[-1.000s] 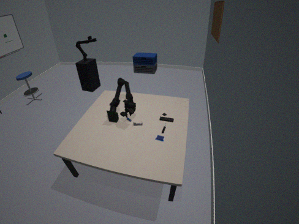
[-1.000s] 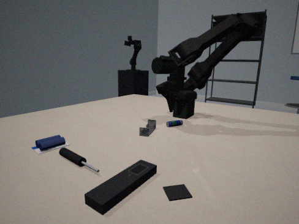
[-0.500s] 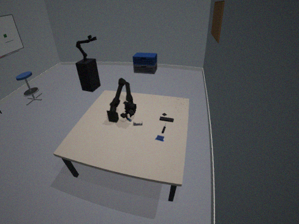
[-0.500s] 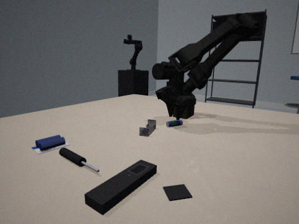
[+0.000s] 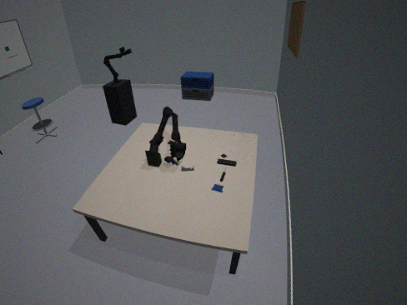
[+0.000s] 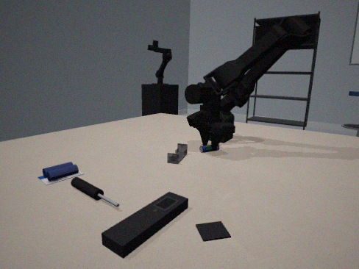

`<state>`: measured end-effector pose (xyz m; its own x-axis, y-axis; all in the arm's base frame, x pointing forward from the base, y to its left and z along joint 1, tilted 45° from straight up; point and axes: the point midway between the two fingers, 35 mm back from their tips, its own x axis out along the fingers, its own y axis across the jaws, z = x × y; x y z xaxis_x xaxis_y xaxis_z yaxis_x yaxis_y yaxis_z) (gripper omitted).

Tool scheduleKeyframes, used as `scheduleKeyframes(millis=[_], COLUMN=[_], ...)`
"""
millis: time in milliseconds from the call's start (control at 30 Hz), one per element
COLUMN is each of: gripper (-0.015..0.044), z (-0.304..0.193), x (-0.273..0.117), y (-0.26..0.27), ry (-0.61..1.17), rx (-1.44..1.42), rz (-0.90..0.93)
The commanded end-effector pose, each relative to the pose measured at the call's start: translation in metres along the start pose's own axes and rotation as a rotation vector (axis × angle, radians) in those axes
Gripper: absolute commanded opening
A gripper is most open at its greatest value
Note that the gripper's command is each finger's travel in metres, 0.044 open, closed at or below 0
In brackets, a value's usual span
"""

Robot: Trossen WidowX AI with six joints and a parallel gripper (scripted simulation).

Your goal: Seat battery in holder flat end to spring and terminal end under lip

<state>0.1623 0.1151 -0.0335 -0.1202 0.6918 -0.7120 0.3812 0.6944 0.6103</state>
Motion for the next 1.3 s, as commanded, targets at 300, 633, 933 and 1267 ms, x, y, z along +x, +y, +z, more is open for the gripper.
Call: scheduleKeyframes(millis=[300,633,933,1267], gripper=[0.0091,0.0074,0.0074,0.0074], z=[-0.002,-0.001,0.001,0.008], x=[0.007,0.006,-0.022,-0.046], y=[0.0,-0.004,-0.003,0.002], ry=[0.004,-0.005,-0.005,0.0], rx=[0.004,0.033,0.026,-0.05], rz=[0.004,-0.005,-0.007,0.002])
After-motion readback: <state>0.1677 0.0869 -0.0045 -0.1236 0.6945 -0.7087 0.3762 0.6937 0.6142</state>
